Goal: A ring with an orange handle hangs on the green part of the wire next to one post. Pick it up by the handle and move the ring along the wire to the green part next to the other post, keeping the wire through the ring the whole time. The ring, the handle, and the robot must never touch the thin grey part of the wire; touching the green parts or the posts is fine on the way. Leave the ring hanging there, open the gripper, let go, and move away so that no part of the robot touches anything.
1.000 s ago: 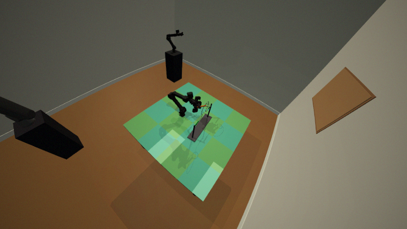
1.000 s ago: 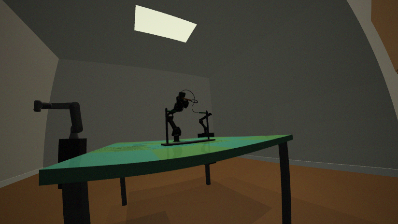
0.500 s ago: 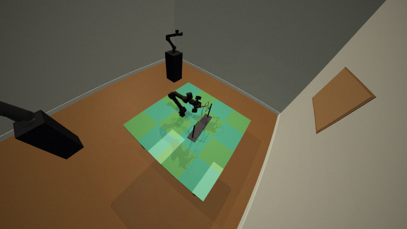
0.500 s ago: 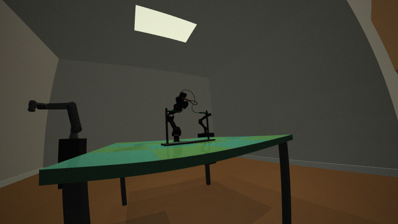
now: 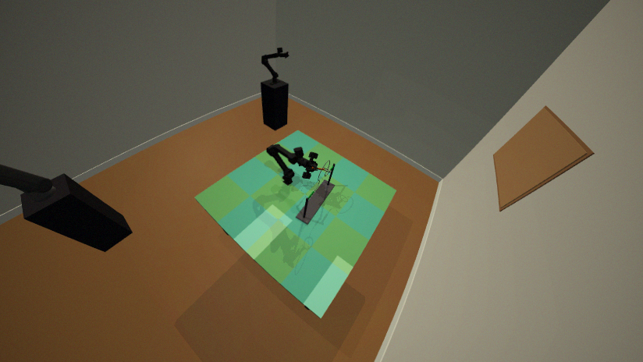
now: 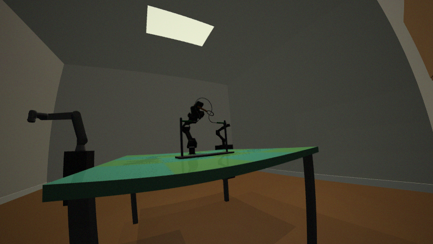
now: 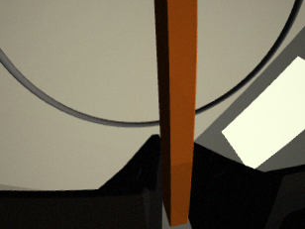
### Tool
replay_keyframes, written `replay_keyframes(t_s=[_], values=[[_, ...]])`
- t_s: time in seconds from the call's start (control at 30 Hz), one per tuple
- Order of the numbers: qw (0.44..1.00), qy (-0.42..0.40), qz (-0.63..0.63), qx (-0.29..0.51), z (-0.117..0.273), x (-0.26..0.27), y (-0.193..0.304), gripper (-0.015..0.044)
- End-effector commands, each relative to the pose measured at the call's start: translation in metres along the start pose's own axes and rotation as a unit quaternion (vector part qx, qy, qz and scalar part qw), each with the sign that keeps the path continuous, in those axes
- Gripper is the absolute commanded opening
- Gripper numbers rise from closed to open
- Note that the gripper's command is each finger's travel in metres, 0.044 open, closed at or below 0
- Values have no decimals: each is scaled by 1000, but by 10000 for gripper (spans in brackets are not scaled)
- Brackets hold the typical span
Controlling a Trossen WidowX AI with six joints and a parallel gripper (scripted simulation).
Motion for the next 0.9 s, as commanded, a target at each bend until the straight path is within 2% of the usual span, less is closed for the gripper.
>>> replay_keyframes(t_s=[0.0, 0.4, 0.6, 0.87], values=[[1000, 2, 6, -3, 1, 5, -3, -150], [999, -22, -32, 3, 4, 21, -8, -150], [995, -59, -73, 32, 15, 30, -18, -150], [983, -104, -144, 34, 22, 46, -29, -150]])
Point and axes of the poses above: the point midway between the two fingers, 35 mm back from their tips, its own z axis back along the fingers, its own x axis across the jaws, y = z × x, the point moved 8 cm from there along z, back along the fingers, and after that the axes turned 15 degrees about z, right-handed, at the moved point
